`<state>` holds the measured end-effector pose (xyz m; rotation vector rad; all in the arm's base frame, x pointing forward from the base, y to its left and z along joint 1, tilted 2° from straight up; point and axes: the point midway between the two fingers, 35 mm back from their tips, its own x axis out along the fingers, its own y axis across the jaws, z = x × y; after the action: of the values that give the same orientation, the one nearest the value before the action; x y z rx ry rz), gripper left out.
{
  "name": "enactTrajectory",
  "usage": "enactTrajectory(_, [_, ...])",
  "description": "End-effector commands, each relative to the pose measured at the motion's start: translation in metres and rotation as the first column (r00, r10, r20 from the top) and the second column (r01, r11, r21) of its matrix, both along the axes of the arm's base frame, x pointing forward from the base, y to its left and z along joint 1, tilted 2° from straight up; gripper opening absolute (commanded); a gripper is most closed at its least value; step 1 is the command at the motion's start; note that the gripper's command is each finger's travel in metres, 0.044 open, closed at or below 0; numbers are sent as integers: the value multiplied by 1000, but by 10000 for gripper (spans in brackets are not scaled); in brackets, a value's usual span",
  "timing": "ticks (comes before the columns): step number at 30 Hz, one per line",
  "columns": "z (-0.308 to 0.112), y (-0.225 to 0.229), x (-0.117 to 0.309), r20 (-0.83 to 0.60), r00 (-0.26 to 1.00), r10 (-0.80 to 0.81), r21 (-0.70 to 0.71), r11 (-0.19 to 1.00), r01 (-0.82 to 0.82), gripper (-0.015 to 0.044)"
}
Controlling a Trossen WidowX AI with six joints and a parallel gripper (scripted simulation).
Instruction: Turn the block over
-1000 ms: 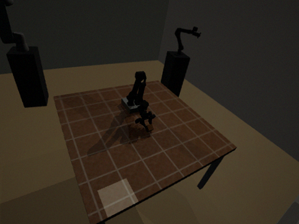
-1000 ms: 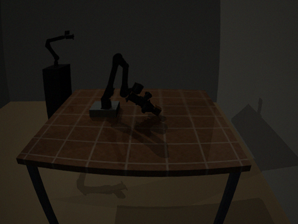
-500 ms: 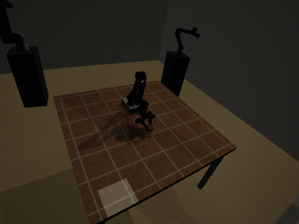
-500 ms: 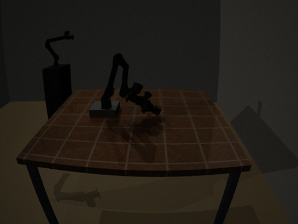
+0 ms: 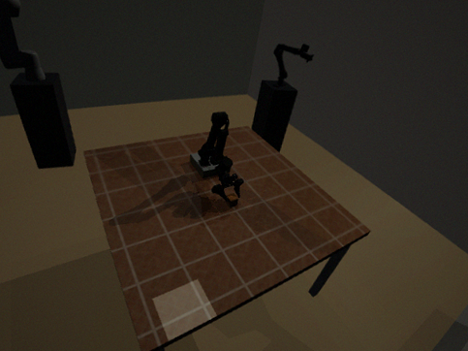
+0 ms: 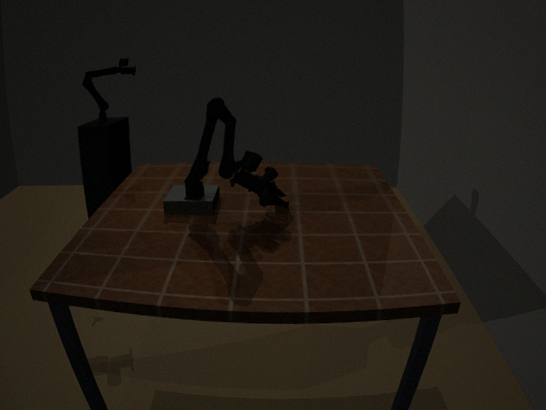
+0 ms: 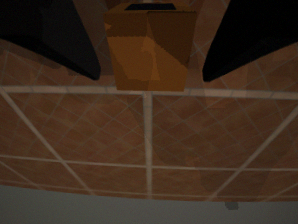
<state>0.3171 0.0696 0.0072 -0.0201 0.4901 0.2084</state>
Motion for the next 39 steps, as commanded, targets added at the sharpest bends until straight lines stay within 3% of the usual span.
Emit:
enactTrajectory(1, [0,-1,0,2,1000,-5,1,1000,5,440])
enactTrajectory(33, [0,-1,0,2,1000,-5,1,1000,5,440])
enactTrajectory(39, [3,3,16,-140,990,-3,-28,1000,-1,440])
